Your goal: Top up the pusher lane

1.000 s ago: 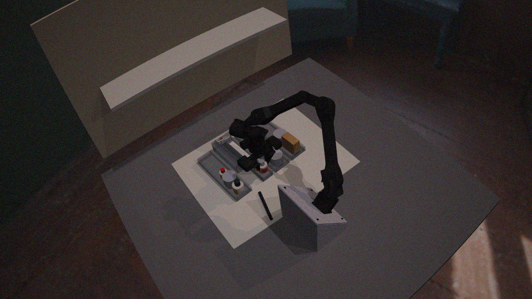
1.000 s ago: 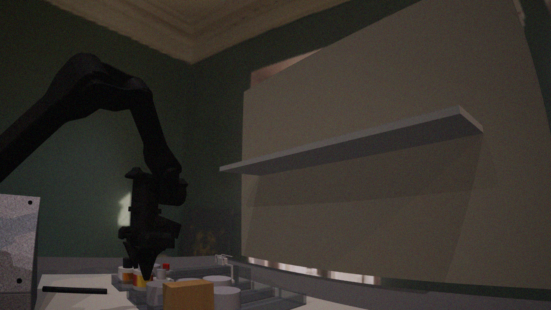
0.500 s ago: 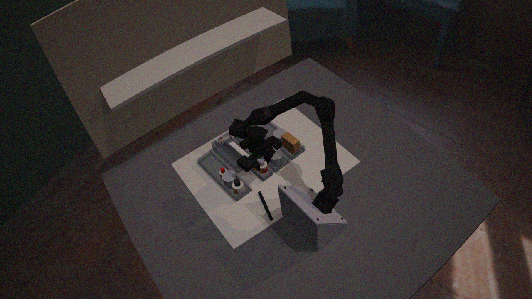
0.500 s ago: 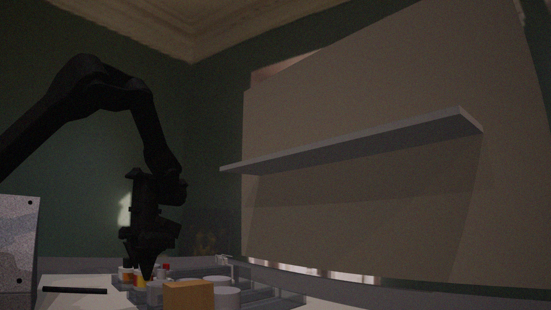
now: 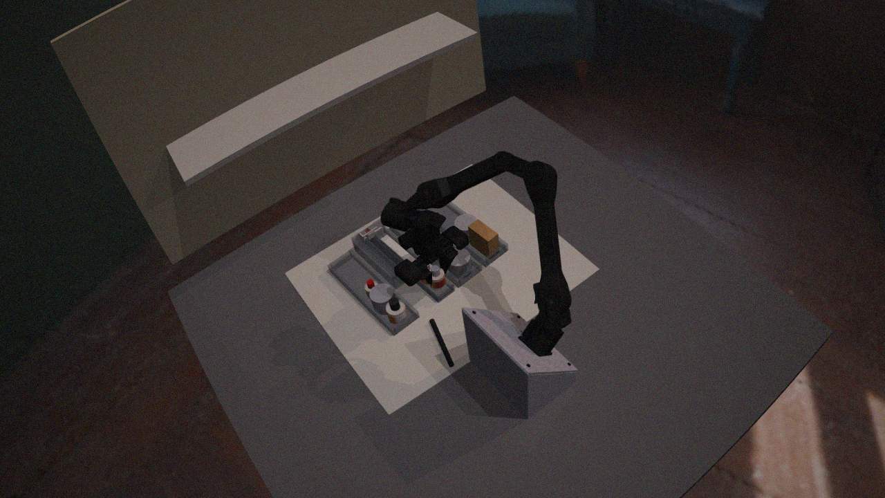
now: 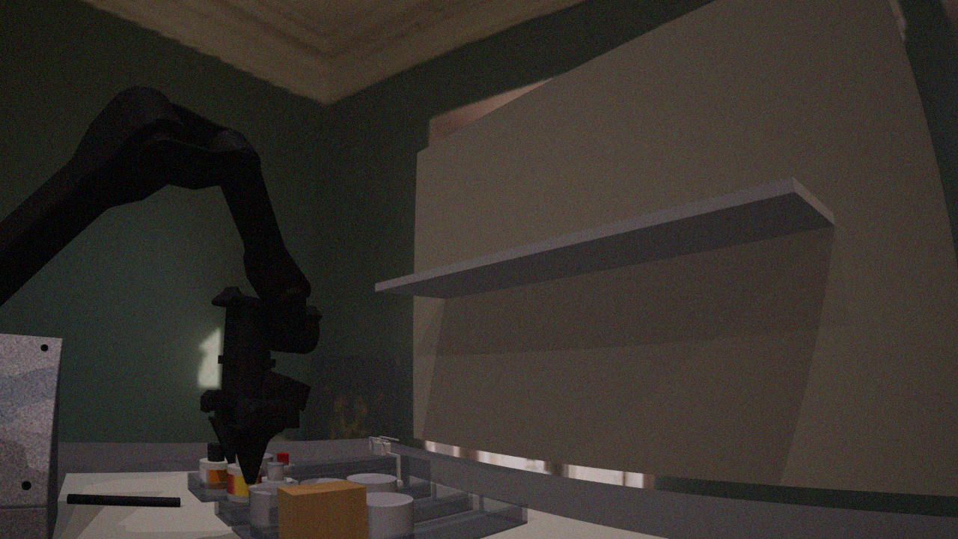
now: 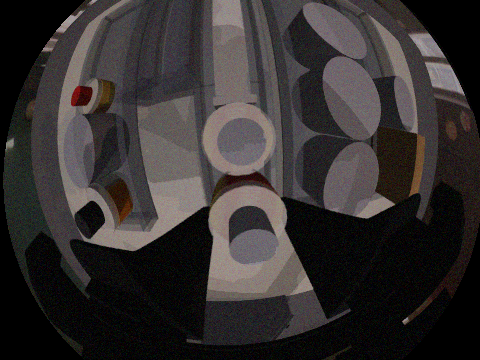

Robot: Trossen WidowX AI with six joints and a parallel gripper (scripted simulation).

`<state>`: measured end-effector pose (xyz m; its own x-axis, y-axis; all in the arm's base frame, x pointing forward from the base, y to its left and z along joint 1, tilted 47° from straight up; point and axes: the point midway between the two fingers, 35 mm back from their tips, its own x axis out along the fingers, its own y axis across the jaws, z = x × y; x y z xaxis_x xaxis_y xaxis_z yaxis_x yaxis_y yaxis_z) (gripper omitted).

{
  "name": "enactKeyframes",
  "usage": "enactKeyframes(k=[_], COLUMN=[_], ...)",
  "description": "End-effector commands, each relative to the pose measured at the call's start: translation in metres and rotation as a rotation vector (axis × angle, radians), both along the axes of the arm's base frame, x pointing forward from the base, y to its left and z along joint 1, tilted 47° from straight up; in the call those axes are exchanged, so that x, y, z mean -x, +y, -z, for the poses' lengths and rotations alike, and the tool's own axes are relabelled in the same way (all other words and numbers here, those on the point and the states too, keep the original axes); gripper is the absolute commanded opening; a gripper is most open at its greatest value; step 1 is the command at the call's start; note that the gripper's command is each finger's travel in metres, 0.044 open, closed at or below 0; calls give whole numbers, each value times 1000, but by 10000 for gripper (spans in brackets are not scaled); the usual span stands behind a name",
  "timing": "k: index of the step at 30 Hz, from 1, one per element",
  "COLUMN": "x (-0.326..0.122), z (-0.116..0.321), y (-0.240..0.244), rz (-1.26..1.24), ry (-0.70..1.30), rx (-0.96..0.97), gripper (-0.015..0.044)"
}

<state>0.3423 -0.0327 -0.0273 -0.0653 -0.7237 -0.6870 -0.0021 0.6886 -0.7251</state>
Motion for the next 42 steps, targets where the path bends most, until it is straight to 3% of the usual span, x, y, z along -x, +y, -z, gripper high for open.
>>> enactKeyframes(k=[1, 42], x=[-6, -4], z=[-1, 9], y=[-1, -11], rz=[-8, -8], ry=[-22, -22], rx=[7, 7], gripper=[0, 0])
